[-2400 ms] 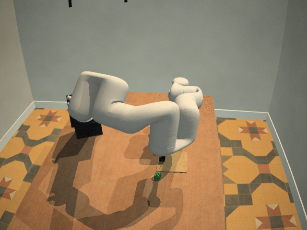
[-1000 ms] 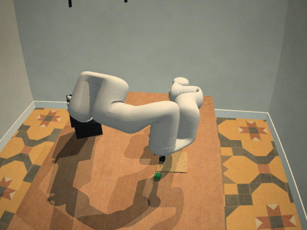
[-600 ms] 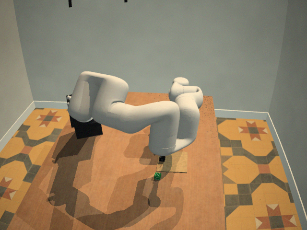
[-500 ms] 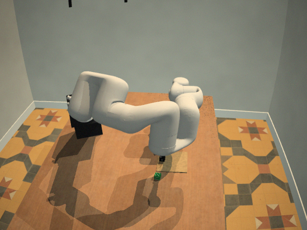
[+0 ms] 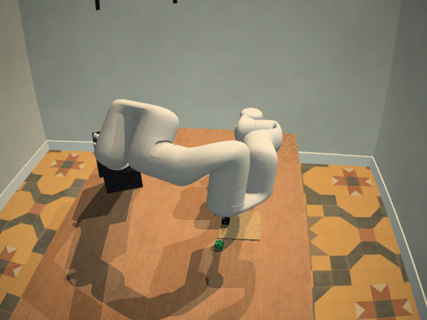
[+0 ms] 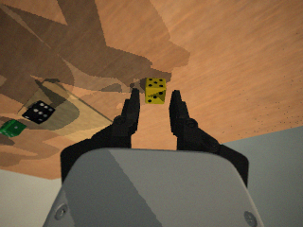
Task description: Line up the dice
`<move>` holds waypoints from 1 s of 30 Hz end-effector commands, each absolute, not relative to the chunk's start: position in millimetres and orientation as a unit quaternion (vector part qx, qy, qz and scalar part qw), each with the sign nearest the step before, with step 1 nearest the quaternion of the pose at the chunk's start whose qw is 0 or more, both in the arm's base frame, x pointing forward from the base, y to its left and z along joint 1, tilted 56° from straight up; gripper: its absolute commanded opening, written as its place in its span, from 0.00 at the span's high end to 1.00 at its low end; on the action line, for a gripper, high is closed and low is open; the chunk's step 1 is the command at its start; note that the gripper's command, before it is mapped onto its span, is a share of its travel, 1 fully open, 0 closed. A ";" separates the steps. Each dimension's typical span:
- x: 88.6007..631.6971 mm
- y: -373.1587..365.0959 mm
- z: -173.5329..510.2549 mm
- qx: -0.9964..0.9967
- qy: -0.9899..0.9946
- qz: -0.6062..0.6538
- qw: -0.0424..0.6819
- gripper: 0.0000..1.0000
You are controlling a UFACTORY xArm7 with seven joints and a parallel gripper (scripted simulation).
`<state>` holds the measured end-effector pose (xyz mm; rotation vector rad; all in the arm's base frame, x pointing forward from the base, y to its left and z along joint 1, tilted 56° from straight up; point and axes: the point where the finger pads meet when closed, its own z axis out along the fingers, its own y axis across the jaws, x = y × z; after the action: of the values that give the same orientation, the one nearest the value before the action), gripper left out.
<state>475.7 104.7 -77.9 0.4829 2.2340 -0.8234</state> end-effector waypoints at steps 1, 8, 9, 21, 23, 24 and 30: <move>476.4 106.0 -78.4 0.185 0.863 -0.316 0.349 0.58; 480.8 99.8 -83.5 0.185 0.863 -0.316 0.349 0.58; 481.7 98.6 -84.5 0.185 0.863 -0.316 0.349 0.58; 488.3 89.4 -92.1 0.185 0.863 -0.316 0.349 0.58; 488.7 88.9 -92.6 0.185 0.863 -0.316 0.349 0.58; 488.8 88.7 -92.7 0.185 0.863 -0.316 0.349 0.58; 488.8 88.7 -92.7 0.185 0.863 -0.316 0.349 0.58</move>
<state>489.0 86.0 -93.2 0.4831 2.2338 -0.8238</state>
